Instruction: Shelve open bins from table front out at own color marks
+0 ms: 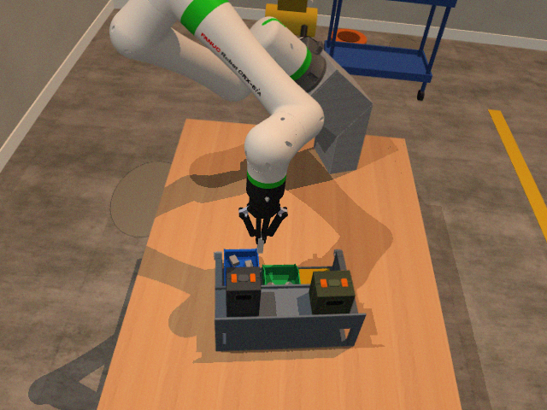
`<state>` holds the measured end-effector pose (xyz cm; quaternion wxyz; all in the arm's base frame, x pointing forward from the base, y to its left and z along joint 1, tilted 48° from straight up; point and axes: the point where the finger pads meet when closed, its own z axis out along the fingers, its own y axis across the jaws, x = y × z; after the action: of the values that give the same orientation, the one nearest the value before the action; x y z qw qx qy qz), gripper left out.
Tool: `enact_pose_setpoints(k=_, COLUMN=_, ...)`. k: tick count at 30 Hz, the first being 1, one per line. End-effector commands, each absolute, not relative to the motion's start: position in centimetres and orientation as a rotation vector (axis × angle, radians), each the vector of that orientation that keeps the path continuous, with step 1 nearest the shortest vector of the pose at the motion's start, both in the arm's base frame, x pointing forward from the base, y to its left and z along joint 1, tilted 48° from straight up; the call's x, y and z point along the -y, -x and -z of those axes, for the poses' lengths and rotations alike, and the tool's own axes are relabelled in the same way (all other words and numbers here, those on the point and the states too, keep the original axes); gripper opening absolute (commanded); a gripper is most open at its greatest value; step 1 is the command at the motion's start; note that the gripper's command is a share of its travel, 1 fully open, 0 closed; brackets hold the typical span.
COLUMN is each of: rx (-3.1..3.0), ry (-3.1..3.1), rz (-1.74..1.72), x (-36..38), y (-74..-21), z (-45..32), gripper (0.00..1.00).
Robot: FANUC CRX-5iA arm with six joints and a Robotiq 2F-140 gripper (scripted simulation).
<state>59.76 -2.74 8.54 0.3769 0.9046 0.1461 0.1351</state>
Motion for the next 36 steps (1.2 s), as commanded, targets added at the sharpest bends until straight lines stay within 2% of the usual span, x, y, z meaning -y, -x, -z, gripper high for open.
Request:
enact_pose_setpoints(k=1, rx=-0.374, ry=-2.313, rz=-0.346, x=2.7, y=-59.8, z=-8.6, gripper=0.0)
enact_pose_setpoints(k=21, rx=-0.395, ry=-2.308, rz=-0.338, x=2.9, y=-59.7, z=-8.6, gripper=0.0)
enact_pose_setpoints(k=36, rx=-0.99, ry=-2.087, rz=-0.09, x=6.8, y=-57.1, z=-8.9, gripper=0.0)
